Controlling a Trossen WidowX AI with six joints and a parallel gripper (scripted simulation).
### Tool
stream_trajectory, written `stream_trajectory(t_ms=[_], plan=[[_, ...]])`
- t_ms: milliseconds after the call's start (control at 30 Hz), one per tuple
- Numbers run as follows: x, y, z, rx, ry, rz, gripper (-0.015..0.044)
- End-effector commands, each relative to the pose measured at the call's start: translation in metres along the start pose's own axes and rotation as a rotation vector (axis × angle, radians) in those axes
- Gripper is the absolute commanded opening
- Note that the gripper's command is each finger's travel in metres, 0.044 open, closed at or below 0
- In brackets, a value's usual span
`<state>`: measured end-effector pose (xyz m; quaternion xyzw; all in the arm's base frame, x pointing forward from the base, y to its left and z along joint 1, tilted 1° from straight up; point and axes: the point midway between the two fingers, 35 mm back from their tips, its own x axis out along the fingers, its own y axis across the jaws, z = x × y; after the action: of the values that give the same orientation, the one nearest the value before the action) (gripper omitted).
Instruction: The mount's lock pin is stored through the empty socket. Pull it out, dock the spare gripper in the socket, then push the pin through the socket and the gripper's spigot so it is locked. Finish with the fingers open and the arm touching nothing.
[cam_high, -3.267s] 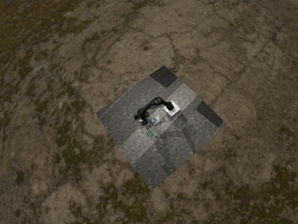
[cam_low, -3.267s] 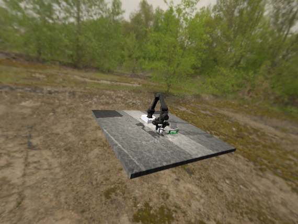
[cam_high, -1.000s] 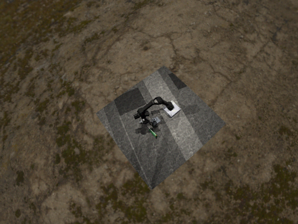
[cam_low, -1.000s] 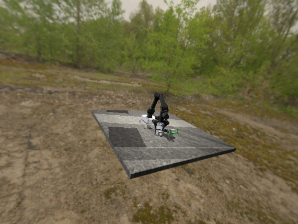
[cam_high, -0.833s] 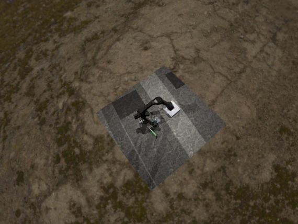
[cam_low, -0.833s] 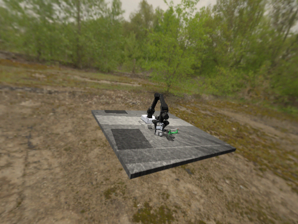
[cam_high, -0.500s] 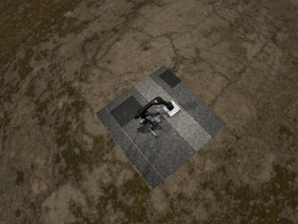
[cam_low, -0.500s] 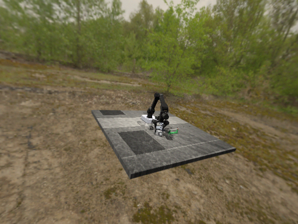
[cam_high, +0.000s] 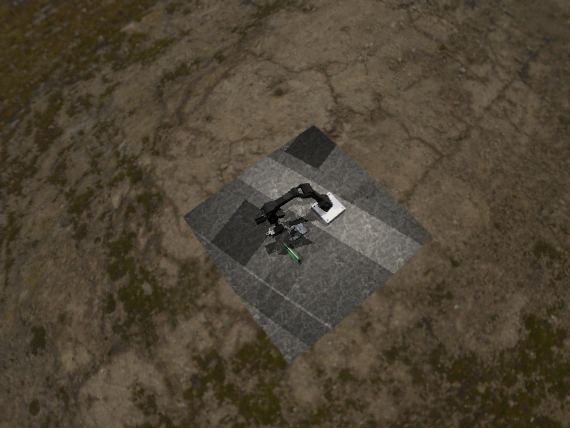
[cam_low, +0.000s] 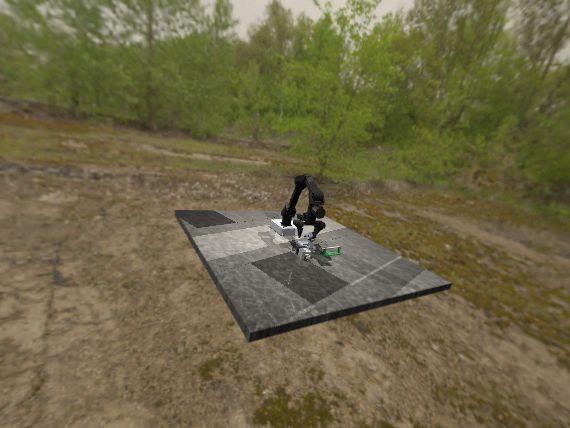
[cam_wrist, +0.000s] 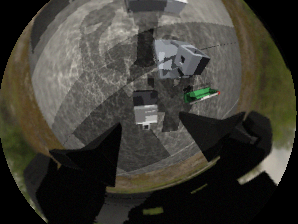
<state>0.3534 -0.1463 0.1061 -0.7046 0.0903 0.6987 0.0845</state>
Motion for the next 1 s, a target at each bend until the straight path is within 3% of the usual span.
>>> stream_trajectory(t_ms=[0, 267, 567, 967], plan=[[0.001, 0.000, 0.000, -0.239, 0.037, 0.005, 0.0440], [-0.003, 0.000, -0.004, -1.023, 0.157, 0.106, 0.0440], [-0.009, 0.001, -0.006, -1.878, 0.202, 0.345, 0.0440], [-0.016, 0.001, -0.006, -2.576, 0.101, 0.651, 0.0440]])
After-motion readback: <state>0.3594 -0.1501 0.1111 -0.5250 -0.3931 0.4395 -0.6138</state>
